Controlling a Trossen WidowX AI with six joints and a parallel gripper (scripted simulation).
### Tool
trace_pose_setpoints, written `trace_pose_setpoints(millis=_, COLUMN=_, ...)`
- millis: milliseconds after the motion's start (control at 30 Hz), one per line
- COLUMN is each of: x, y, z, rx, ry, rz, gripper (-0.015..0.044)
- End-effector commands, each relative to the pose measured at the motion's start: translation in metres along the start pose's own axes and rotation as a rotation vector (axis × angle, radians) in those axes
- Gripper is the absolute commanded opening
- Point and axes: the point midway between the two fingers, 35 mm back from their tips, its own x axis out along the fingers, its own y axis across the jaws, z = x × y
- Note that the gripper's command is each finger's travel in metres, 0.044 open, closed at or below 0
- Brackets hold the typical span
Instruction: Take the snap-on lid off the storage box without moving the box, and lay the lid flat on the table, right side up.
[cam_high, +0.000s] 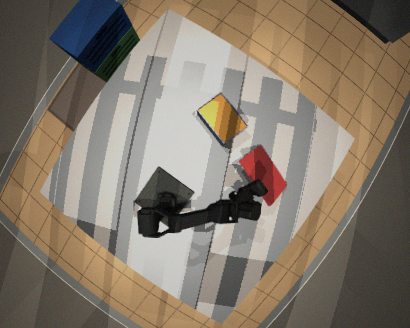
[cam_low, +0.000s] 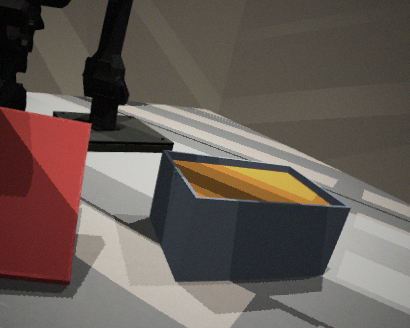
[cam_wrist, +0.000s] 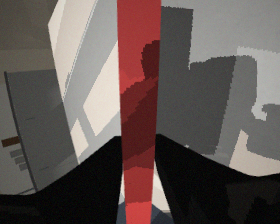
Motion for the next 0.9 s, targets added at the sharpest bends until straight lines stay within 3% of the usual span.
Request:
trace_pose_setpoints(millis=0, x=0.006, y=-0.011, z=-0.004, rx=0.008, ry=0.015, rz=-0.024, gripper=0.0000)
trace_pose_setpoints(millis=867, x=0.019, y=-0.027, z=-0.005, rx=0.008, ry=0.015, rz=-0.024, gripper=0.0000)
